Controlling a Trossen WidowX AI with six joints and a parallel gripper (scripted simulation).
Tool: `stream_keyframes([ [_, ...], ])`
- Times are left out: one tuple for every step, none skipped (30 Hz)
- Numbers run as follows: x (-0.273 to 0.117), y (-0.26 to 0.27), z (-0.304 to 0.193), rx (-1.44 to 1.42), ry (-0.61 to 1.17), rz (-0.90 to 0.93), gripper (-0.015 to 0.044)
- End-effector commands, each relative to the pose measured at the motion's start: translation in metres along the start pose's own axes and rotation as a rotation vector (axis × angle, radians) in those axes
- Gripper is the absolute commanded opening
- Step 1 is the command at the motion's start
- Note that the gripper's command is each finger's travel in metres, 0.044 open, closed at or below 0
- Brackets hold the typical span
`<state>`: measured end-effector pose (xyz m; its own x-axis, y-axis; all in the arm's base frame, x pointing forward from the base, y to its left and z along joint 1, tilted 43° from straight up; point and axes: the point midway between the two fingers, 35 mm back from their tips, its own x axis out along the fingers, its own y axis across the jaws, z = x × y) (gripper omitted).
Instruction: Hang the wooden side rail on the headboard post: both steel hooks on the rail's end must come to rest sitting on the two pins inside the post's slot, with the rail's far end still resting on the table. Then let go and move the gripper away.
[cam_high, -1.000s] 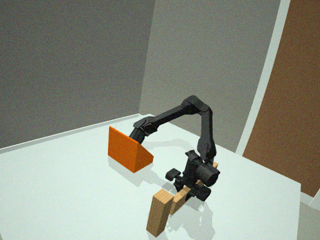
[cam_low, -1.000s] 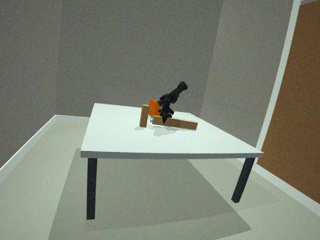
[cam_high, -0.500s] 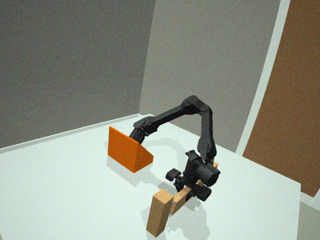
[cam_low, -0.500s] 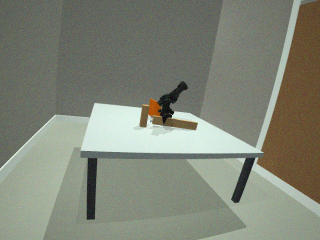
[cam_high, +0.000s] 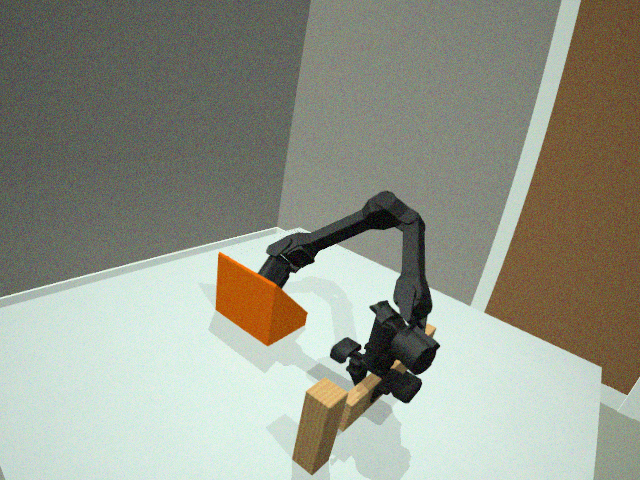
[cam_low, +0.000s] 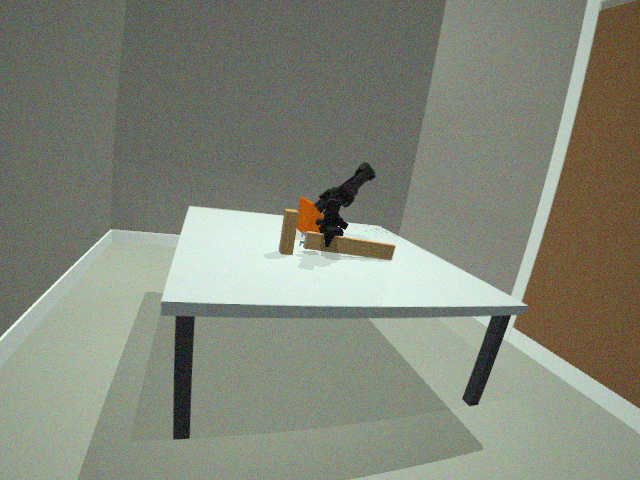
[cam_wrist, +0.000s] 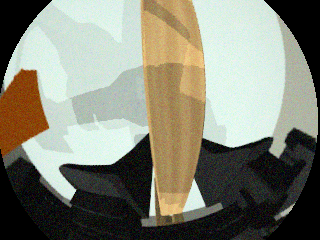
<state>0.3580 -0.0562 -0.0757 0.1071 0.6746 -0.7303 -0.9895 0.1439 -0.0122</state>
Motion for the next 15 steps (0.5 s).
stream_keyframes([
  [-0.0024, -0.0010, -0.0034, -0.001, 0.006, -0.007, 0.0000],
  [-0.0025, -0.0011, -0.0035, -0.001, 0.006, -0.007, 0.0000],
  [-0.0026, -0.0011, -0.0036, -0.001, 0.006, -0.007, 0.0000],
  [-0.0027, -0.0012, -0.0037, -0.001, 0.006, -0.007, 0.0000],
  [-0.0027, -0.0013, -0.0037, -0.001, 0.006, -0.007, 0.0000],
  [-0.0028, -0.0013, -0.0038, -0.001, 0.006, -0.007, 0.0000],
  [-0.0029, -0.0014, -0.0039, -0.001, 0.006, -0.007, 0.0000],
  [-0.0030, -0.0014, -0.0040, -0.001, 0.006, -0.007, 0.0000],
  [-0.0031, -0.0013, -0.0041, -0.001, 0.006, -0.007, 0.0000],
  [-0.0032, -0.0012, -0.0042, -0.001, 0.006, -0.007, 0.0000],
  [-0.0033, -0.0011, -0.0043, -0.001, 0.006, -0.007, 0.0000],
  [-0.0034, -0.0010, -0.0044, -0.001, 0.006, -0.007, 0.0000],
  [-0.0035, -0.0009, -0.0046, -0.001, 0.006, -0.007, 0.0000],
  [-0.0037, -0.0008, -0.0047, -0.001, 0.006, -0.007, 0.0000],
  [-0.0038, -0.0006, -0.0048, -0.001, 0.006, -0.007, 0.0000],
])
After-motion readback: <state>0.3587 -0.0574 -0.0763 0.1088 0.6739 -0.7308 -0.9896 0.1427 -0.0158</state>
